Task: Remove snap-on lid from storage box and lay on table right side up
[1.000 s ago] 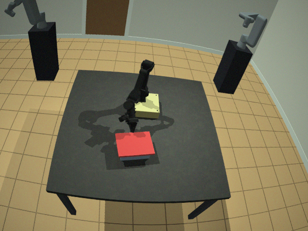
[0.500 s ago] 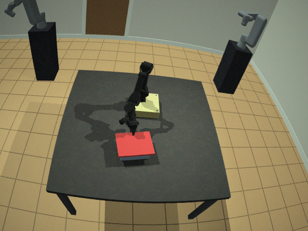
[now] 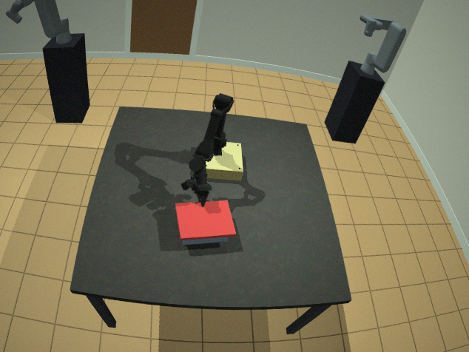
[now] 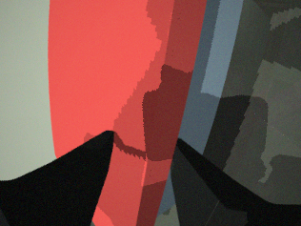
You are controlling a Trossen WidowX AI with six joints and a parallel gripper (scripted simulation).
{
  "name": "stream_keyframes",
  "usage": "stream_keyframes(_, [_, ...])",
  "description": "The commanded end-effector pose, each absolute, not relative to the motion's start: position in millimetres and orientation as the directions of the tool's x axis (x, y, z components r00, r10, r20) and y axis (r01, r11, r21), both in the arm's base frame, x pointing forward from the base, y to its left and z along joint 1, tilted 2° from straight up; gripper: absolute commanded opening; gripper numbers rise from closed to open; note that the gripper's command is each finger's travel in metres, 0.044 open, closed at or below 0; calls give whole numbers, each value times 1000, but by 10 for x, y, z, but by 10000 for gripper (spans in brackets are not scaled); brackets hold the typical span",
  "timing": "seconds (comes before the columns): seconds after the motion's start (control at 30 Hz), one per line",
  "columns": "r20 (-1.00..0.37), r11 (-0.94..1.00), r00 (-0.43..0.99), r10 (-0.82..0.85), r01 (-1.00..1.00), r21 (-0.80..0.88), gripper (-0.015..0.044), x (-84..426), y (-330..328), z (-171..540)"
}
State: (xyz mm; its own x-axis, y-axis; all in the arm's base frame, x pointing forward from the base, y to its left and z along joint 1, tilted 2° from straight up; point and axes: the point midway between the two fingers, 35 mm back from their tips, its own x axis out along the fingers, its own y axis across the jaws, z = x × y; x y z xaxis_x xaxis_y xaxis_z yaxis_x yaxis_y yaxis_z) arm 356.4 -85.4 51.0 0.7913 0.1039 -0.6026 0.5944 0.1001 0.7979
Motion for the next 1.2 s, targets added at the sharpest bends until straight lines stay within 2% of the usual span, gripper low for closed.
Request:
stream_keyframes(0.0, [-603,100,791,104,594,798,0,3564,-854,517])
stream_keyframes(1.17, [-603,100,791,104,594,798,0,3545,-849,586])
